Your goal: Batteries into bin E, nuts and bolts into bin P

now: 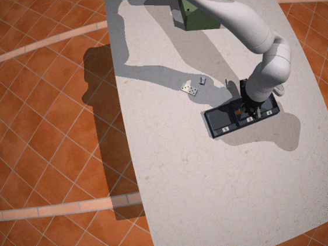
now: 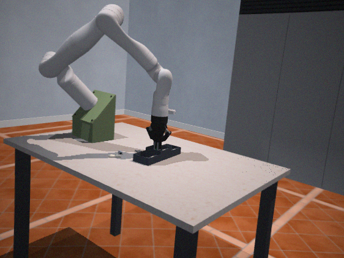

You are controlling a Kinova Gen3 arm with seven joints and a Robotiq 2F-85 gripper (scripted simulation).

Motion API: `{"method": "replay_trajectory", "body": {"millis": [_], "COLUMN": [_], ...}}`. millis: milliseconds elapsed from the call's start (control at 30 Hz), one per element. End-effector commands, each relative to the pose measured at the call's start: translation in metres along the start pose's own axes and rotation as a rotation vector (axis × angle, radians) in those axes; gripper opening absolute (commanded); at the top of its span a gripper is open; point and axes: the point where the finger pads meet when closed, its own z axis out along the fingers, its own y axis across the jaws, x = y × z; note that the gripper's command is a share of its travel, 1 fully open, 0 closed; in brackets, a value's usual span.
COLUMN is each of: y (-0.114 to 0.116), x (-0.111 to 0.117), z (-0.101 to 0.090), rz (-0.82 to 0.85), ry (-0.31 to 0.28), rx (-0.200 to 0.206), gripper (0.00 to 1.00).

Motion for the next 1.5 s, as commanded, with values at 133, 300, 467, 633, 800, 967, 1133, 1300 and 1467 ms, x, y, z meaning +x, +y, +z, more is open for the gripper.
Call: {"method": "replay_trajectory", "body": {"millis": [133,300,467,633,800,967,1133,1300,1467], "y": [0.0,0.0,0.0,0.0,0.0,0.0,0.0,0.0,0.0], "x": [0.001,0.001,0.001,0.001,0.001,0.001,0.001,0.001,0.001], "z": [0.0,0.0,0.0,0.0,0.0,-0.003,-0.009,-0.016,-0.02], "rz": [-0.001,-0.001,-0.001,-0.001,-0.001,-0.001,-0.001,-0.001,-0.001], "ry": [0.0,0.0,0.0,0.0,0.0,0.0,0.0,0.0,0.0], "rx": [0.0,0.0,0.0,0.0,0.0,0.0,0.0,0.0,0.0], "gripper": [0.05,0.05,0.24,0.24,0.24,0.24,0.24,0.24,0.24]}}
